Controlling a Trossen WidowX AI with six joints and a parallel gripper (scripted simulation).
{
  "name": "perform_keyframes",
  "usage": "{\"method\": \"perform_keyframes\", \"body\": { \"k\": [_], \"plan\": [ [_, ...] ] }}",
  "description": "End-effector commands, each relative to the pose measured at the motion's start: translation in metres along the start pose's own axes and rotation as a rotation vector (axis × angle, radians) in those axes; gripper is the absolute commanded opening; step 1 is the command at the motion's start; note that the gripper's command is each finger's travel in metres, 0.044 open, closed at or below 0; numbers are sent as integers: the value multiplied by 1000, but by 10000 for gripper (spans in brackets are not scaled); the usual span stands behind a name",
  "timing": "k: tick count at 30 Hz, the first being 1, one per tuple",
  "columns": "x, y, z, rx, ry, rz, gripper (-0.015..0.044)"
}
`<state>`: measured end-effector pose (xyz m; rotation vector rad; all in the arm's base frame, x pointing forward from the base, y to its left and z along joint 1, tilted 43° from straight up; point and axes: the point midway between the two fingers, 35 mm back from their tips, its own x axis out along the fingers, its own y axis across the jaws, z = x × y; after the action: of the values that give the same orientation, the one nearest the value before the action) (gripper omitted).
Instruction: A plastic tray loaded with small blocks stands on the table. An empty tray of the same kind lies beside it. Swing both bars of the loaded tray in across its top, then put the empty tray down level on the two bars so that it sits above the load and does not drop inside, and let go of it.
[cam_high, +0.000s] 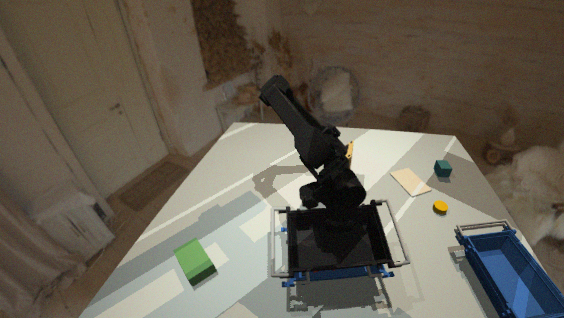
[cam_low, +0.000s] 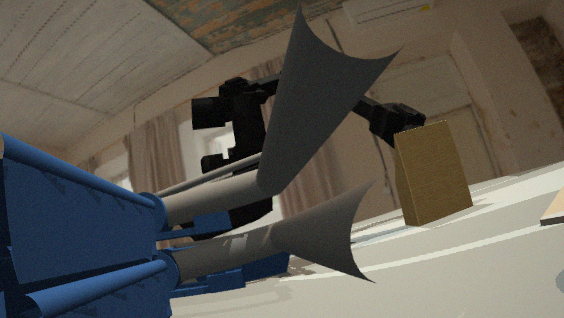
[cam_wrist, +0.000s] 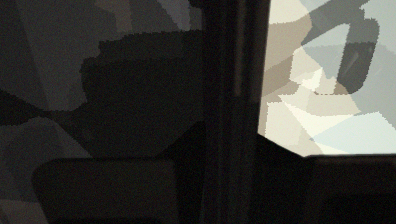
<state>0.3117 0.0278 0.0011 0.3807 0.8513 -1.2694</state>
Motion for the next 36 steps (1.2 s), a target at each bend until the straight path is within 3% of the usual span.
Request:
{"method": "perform_keyframes", "body": {
  "k": [1, 36],
  "plan": [
    [5, -3, 0, 2, 1, -9, 0],
    [13, -7, 1, 3, 3, -21, 0]
  ]
}}
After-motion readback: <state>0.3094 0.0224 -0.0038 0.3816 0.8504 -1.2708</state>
